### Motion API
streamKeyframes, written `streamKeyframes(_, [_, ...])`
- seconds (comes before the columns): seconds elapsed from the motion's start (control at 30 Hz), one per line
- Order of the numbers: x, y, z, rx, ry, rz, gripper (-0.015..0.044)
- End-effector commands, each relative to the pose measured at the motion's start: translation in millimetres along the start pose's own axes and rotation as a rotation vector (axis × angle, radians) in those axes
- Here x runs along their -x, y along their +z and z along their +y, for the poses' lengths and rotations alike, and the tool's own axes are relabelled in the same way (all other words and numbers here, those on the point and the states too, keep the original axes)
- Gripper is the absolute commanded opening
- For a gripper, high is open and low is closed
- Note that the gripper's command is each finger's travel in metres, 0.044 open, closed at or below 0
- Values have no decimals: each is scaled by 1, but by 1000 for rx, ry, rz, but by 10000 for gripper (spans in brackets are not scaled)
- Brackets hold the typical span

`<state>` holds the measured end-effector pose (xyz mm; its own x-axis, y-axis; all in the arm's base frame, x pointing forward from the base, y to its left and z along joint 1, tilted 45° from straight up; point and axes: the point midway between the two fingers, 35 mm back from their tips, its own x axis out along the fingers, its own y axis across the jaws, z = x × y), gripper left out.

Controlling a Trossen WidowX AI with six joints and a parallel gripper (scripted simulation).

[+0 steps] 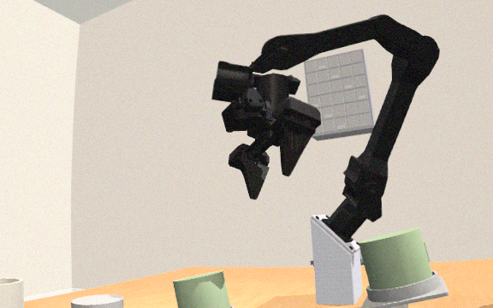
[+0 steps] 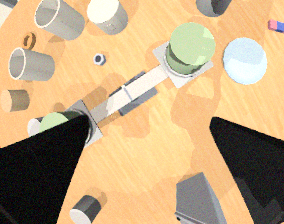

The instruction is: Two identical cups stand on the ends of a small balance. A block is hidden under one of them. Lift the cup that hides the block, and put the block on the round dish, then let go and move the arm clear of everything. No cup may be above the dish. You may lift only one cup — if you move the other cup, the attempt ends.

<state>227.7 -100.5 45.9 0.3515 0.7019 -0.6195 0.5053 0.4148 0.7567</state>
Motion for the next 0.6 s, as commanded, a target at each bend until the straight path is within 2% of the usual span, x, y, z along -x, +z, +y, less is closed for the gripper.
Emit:
streamKeyframes(0.0, [-8,12,-5,-110,-35,35,440])
streamKeyframes(0.57, [-57,55,-29,-596,-240,129,440])
